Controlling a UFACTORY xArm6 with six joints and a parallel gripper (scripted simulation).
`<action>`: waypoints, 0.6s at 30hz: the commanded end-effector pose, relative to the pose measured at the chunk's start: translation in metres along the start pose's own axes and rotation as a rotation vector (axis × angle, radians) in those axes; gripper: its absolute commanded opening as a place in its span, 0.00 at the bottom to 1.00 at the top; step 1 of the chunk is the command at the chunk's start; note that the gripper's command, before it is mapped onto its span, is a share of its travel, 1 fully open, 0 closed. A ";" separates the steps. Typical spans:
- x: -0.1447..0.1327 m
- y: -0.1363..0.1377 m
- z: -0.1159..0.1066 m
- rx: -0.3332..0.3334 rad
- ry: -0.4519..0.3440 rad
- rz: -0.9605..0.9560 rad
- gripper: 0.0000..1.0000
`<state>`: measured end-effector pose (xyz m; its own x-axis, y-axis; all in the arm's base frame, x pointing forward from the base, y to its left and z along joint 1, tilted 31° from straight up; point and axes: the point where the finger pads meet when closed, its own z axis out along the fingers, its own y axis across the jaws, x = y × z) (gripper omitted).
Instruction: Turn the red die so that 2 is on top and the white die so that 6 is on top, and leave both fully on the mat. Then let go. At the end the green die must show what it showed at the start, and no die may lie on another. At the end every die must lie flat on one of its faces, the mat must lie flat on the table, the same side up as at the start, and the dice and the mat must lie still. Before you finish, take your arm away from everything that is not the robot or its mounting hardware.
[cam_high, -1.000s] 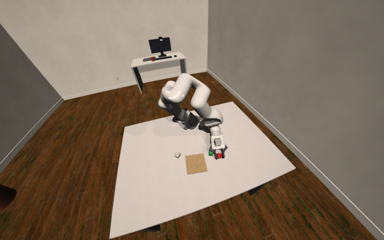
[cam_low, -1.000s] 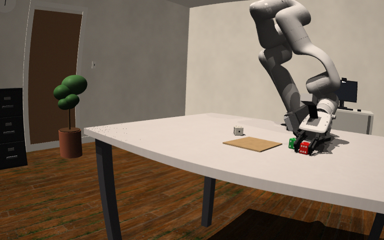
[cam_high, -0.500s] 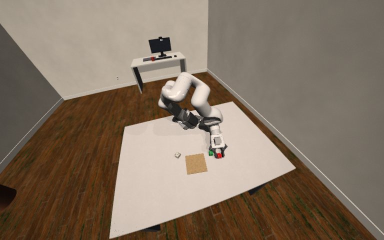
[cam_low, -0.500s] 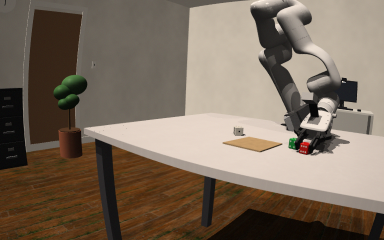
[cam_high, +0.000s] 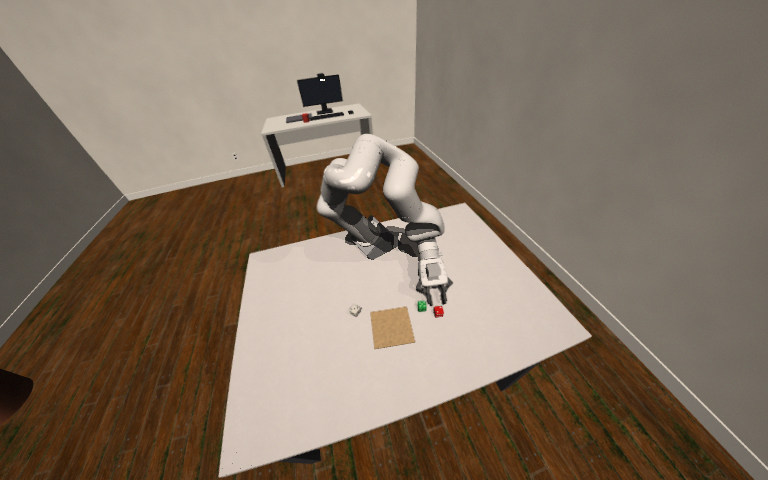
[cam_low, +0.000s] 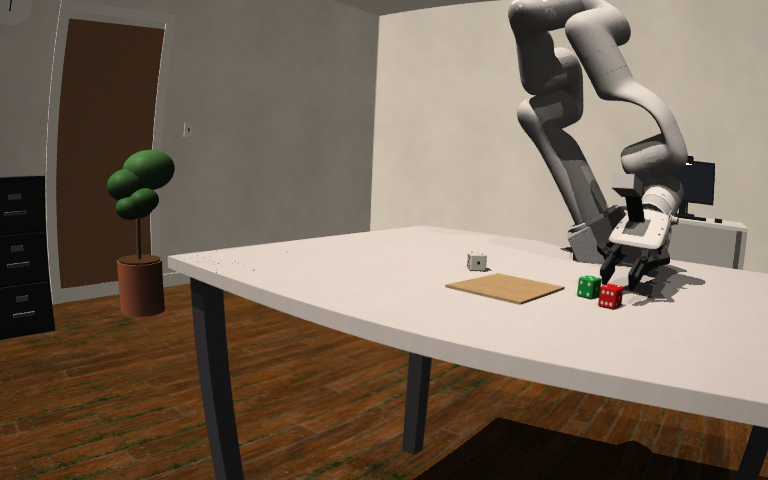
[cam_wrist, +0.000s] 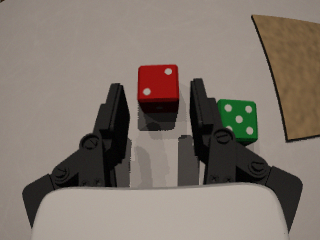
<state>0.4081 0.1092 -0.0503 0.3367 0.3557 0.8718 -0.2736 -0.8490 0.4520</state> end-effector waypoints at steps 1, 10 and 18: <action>0.001 -0.001 -0.004 0.000 0.001 0.003 0.47; 0.012 -0.001 -0.009 0.000 0.001 0.003 0.47; 0.036 -0.001 -0.022 0.000 0.001 0.003 0.47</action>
<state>0.4018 0.1252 -0.0246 0.3351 0.3547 0.8729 -0.2746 -0.8494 0.4506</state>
